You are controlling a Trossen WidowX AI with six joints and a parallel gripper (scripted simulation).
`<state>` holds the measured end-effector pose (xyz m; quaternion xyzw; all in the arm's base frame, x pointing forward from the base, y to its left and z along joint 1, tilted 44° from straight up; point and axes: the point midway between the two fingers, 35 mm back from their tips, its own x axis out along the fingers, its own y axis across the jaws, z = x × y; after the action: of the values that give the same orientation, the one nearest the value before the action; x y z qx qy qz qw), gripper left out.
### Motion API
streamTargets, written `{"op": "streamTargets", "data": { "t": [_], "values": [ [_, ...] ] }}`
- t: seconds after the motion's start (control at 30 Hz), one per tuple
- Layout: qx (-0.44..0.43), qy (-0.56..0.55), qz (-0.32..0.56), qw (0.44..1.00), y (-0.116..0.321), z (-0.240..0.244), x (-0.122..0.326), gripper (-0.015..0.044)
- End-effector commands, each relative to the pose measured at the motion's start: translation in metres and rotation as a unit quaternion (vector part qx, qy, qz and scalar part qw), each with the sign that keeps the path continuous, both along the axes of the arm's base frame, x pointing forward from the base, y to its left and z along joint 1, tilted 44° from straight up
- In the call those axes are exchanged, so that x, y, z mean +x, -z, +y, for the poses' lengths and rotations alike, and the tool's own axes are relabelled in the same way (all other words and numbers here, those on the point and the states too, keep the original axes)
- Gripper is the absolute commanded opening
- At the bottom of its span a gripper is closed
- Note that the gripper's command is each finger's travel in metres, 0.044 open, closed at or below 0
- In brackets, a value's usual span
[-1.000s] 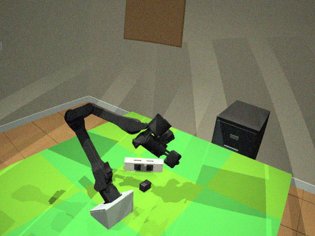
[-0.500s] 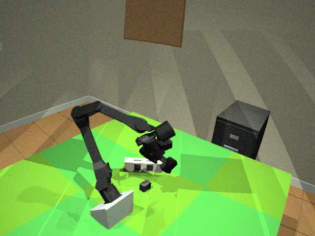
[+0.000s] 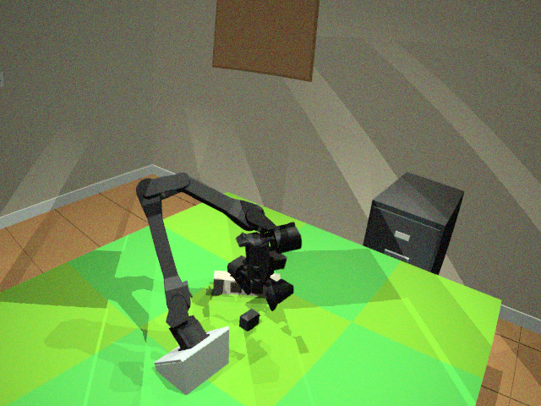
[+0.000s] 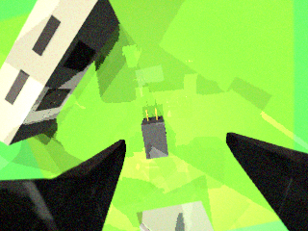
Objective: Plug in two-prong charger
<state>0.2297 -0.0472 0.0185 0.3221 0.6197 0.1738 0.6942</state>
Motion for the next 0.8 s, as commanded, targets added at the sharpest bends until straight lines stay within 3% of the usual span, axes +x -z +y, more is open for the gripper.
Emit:
{"op": "streamTargets", "data": {
  "t": [0.0,0.77],
  "values": [
    [0.013,-0.051,0.028,0.998,0.001,0.015,-0.007,0.044],
    [0.025,-0.089,0.048,0.994,0.011,0.038,-0.01,0.044]
  ]
}}
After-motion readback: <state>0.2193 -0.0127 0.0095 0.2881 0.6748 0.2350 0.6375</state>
